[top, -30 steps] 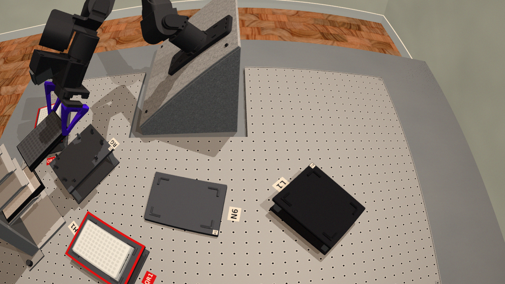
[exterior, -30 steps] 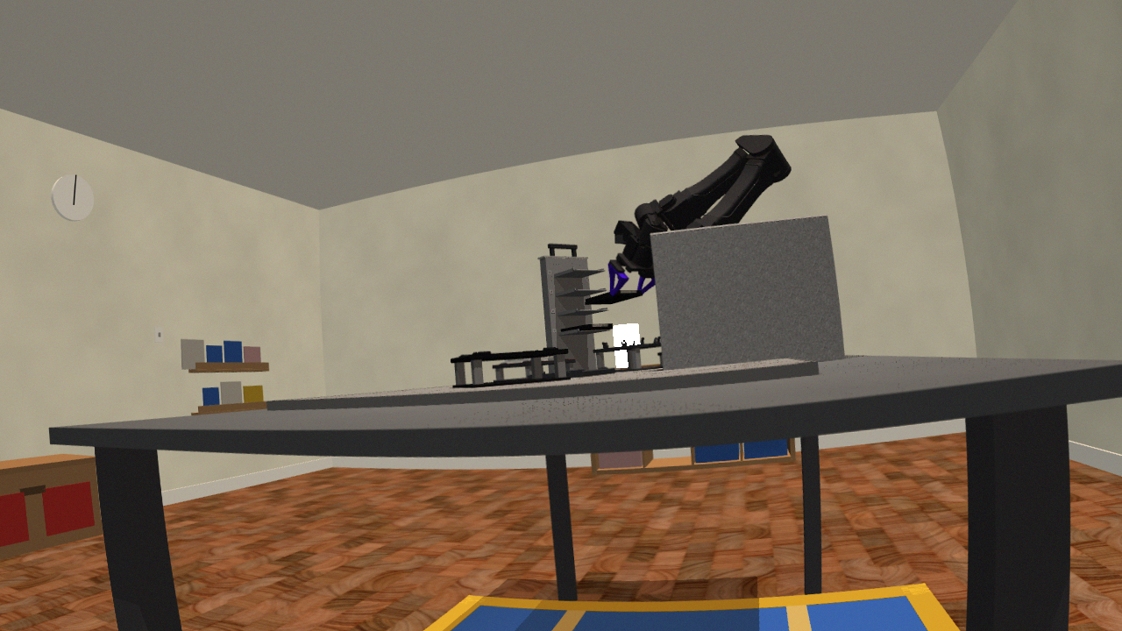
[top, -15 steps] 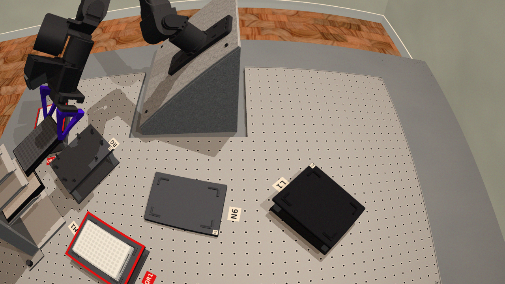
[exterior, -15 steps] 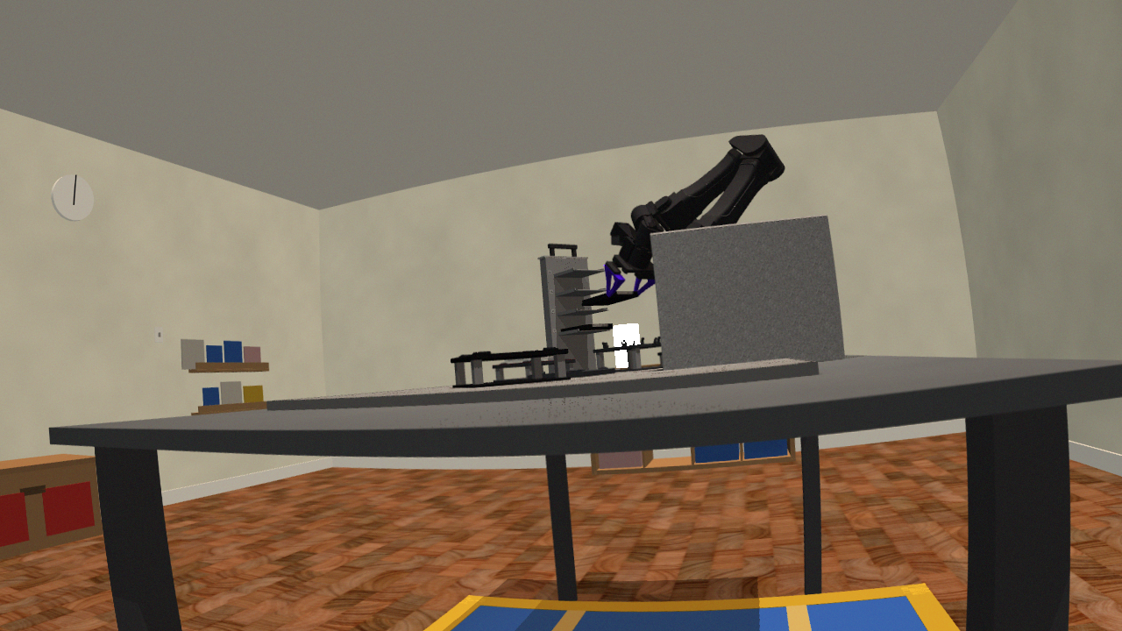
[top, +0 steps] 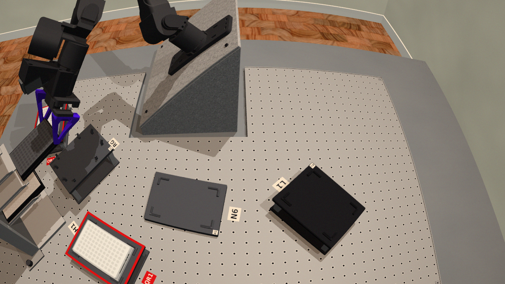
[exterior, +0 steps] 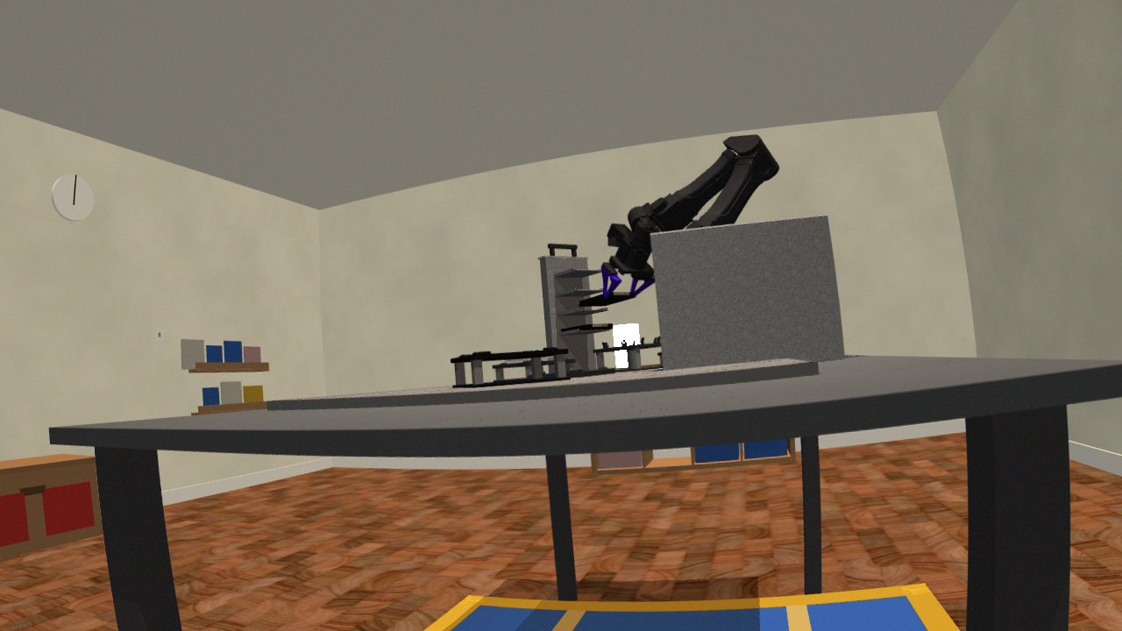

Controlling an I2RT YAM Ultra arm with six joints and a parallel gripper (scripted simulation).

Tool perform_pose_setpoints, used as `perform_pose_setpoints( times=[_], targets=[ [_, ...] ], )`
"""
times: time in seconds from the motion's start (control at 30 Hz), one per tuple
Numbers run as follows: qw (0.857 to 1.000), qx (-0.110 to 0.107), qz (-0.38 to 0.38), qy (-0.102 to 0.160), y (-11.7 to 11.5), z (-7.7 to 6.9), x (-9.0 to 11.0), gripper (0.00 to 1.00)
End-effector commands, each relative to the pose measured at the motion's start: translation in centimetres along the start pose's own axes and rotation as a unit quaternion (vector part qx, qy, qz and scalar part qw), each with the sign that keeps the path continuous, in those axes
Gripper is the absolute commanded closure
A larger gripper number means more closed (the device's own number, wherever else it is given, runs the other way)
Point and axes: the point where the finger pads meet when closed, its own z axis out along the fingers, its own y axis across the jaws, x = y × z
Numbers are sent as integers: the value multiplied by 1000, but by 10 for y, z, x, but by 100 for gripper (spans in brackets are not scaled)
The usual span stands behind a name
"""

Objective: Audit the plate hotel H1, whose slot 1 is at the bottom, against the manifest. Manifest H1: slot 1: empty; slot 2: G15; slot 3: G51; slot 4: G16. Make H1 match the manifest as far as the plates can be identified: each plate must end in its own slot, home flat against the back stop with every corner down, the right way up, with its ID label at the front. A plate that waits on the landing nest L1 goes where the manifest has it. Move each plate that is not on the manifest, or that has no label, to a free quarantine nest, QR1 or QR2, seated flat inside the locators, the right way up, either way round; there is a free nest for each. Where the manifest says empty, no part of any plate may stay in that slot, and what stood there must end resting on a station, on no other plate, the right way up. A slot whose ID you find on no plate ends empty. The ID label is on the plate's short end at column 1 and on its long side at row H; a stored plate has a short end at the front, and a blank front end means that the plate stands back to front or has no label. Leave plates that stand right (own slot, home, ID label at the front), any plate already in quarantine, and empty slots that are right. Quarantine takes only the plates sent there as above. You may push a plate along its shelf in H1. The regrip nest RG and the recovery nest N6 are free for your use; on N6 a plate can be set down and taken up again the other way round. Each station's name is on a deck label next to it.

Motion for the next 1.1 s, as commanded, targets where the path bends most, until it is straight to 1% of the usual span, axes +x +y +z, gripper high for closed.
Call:
perform_pose_setpoints(
  times=[0.0,0.8,1.07],
  targets=[
    [1000,-2,4,-10,-1,0,-8,14],
    [1000,-2,4,-10,-1,1,-7,14],
    [1000,-2,4,-10,-1,6,-9,14]
  ],
)
